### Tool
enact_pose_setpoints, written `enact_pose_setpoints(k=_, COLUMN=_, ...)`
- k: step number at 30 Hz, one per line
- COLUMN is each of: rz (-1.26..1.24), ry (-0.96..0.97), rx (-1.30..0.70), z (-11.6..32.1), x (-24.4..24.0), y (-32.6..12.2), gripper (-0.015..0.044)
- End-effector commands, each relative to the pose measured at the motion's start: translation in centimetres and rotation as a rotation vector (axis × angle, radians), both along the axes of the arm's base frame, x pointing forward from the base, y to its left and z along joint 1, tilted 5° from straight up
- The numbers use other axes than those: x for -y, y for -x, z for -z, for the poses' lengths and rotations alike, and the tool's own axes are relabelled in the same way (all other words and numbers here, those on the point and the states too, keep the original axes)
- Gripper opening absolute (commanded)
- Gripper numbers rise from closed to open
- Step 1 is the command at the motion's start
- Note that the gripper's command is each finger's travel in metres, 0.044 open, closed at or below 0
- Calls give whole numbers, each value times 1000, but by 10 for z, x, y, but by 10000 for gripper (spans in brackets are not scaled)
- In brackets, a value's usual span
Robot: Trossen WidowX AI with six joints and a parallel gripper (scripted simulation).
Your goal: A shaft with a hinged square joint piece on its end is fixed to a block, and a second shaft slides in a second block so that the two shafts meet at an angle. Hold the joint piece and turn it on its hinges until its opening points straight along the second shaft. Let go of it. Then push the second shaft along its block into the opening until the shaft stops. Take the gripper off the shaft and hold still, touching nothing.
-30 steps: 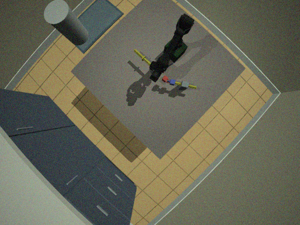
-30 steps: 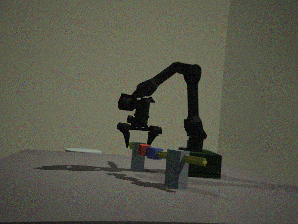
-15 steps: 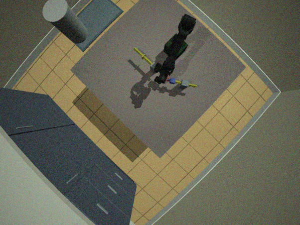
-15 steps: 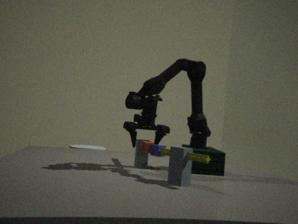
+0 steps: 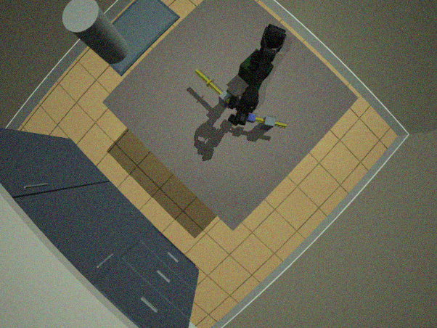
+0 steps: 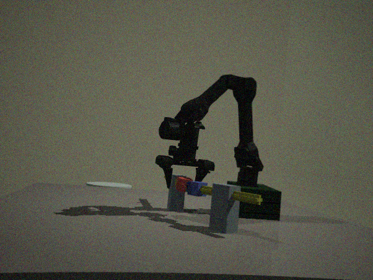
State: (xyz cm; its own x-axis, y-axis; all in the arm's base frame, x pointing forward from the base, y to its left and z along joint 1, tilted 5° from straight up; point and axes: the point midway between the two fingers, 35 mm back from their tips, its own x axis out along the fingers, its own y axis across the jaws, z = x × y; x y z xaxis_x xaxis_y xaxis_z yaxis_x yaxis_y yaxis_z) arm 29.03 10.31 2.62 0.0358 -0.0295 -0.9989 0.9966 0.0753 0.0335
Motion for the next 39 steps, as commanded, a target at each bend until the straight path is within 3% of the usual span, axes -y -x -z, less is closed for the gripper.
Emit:
enact_pose_setpoints(k=1, rz=5, ry=3, rx=-7, z=8, x=0, y=1, gripper=440)
enact_pose_setpoints(k=11, rz=5, ry=3, rx=-7, z=21, x=1, y=1, gripper=440)
enact_pose_setpoints(k=21, rz=5, ry=3, rx=-7, z=21, x=1, y=1, gripper=182)
enact_pose_setpoints(k=39, rz=5, ry=3, rx=-7, z=21, x=1, y=1, gripper=182)
